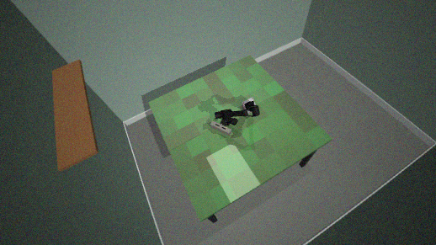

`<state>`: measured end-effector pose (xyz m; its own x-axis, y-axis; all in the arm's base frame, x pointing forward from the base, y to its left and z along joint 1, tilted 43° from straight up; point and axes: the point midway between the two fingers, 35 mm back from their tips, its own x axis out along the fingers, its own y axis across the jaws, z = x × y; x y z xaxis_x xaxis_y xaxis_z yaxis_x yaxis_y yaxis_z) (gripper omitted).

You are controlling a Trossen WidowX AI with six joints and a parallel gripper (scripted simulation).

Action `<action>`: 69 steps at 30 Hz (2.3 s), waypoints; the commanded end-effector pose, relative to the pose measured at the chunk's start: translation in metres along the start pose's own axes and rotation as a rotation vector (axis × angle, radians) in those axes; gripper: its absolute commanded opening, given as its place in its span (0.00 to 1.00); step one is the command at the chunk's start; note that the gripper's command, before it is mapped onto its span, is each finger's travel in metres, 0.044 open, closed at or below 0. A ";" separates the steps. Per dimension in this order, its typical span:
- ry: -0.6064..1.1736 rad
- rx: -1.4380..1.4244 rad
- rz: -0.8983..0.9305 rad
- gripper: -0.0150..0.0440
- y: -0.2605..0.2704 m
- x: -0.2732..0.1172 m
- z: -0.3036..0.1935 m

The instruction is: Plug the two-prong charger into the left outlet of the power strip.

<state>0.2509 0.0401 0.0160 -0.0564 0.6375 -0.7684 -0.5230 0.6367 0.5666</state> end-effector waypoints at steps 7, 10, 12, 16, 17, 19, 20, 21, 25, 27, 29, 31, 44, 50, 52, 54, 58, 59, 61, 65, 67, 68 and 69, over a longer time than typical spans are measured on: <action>-0.007 -0.011 0.001 0.25 0.002 -0.001 0.014; -0.007 -0.011 0.001 0.25 0.002 0.000 0.014; -0.007 -0.011 0.001 0.25 0.002 -0.001 0.014; -0.007 -0.011 0.001 0.25 0.002 -0.001 0.015; -0.007 -0.011 0.001 0.25 0.002 -0.001 0.015; -0.007 -0.011 0.001 0.25 0.002 -0.001 0.015; -0.007 -0.011 0.001 0.25 0.002 -0.001 0.015; -0.007 -0.011 0.001 0.25 0.002 -0.001 0.015; -0.008 -0.011 0.001 0.25 0.002 -0.001 0.016; -0.008 -0.011 0.001 0.25 0.002 -0.001 0.017; -0.008 -0.011 0.001 0.25 0.002 -0.001 0.017; -0.008 -0.011 0.001 0.25 0.002 -0.001 0.018; -0.008 -0.011 0.001 0.25 0.003 -0.001 0.020; -0.008 -0.011 0.001 0.25 0.003 -0.002 0.021; -0.008 -0.011 0.001 0.25 0.003 -0.002 0.022; -0.008 -0.011 0.001 0.25 0.003 -0.002 0.022; -0.008 -0.011 0.001 0.25 0.003 -0.002 0.023; -0.008 -0.011 0.001 0.25 0.003 -0.002 0.023; -0.008 -0.011 0.001 0.25 0.003 -0.002 0.023; -0.008 -0.011 0.001 0.25 0.003 -0.002 0.023; -0.008 -0.011 0.001 0.25 0.003 -0.002 0.023; -0.008 -0.011 0.001 0.25 0.003 -0.002 0.023; -0.008 -0.011 0.001 0.25 0.003 -0.002 0.023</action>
<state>0.2689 0.0502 0.0249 -0.0516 0.6385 -0.7679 -0.5363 0.6309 0.5607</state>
